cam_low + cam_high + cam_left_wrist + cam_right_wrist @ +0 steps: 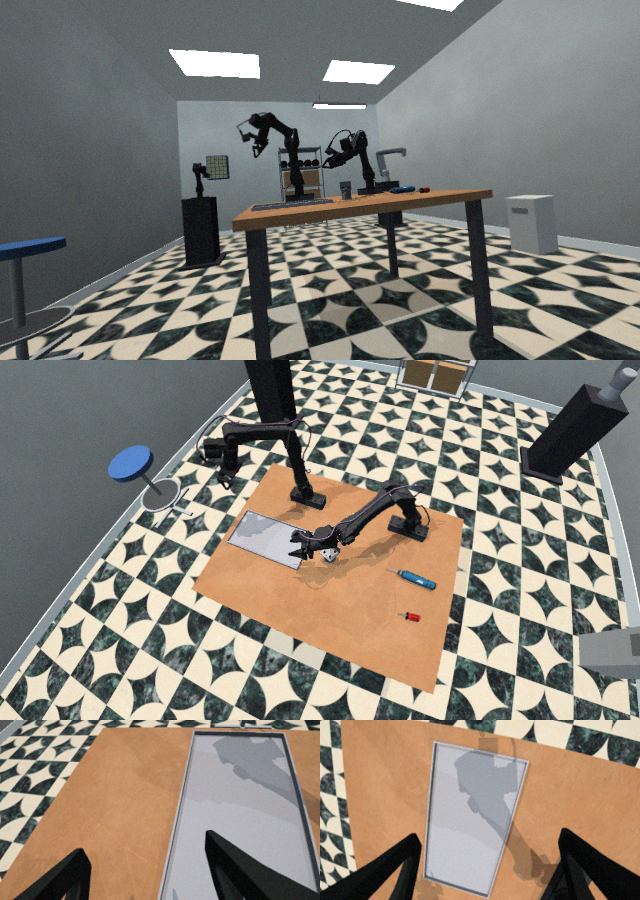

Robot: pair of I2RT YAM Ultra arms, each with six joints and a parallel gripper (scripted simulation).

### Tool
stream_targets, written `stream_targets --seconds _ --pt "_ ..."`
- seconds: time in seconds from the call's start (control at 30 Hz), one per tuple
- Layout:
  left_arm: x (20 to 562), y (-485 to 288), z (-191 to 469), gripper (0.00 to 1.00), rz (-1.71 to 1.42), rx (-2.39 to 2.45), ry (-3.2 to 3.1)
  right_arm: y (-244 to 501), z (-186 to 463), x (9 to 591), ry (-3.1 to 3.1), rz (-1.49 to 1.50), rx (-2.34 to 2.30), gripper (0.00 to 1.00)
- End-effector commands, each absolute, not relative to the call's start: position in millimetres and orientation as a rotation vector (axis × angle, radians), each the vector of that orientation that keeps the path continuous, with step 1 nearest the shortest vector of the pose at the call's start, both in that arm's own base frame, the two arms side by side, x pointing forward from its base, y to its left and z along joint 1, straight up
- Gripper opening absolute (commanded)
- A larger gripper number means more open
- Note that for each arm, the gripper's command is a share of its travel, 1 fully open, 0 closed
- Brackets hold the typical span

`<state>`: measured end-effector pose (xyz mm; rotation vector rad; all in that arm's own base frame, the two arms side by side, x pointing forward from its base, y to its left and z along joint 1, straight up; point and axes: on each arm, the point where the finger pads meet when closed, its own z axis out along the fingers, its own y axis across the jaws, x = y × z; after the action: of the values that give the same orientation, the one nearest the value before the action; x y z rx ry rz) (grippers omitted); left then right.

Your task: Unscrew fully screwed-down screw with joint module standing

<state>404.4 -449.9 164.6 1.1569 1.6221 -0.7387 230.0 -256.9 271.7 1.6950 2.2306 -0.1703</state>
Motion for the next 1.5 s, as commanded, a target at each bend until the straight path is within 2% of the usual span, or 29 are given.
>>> stream_targets --seconds 0.0,0.2,0.37,0.43,0.77,0.93,1.0,1.33,1.47 --pt "429.4 -405.7 170.8 0.65 -0.717 1.007 1.771 -257.2 276.2 230.2 2.217 -0.174 1.686 1.00" --pt "466.3 -353.0 171.1 0.65 -0.688 0.808 1.945 -257.2 276.2 230.2 2.217 -0.174 1.686 1.00" --pt "460.1 -361.1 171.1 0.65 -0.698 0.826 1.940 -257.2 276.2 230.2 2.217 -0.174 1.686 1.00" --pt "462.7 -328.2 146.0 0.65 -0.676 0.736 2.052 -257.2 276.2 230.2 2.217 -0.174 1.686 1.00" --pt "490.0 -229.4 134.6 0.65 -0.613 0.322 2.293 -257.2 276.2 230.2 2.217 -0.174 1.686 1.00" --pt "486.8 -235.9 134.6 0.65 -0.620 0.338 2.292 -257.2 276.2 230.2 2.217 -0.174 1.686 1.00" --pt "477.4 -206.2 111.4 0.65 -0.593 0.225 2.380 -257.2 276.2 230.2 2.217 -0.174 1.686 1.00" --pt "473.9 -109.2 101.4 0.65 -0.508 -0.261 2.514 -257.2 276.2 230.2 2.217 -0.174 1.686 1.00" --pt "472.9 -112.0 100.9 0.65 -0.510 -0.254 2.516 -257.2 276.2 230.2 2.217 -0.174 1.686 1.00"
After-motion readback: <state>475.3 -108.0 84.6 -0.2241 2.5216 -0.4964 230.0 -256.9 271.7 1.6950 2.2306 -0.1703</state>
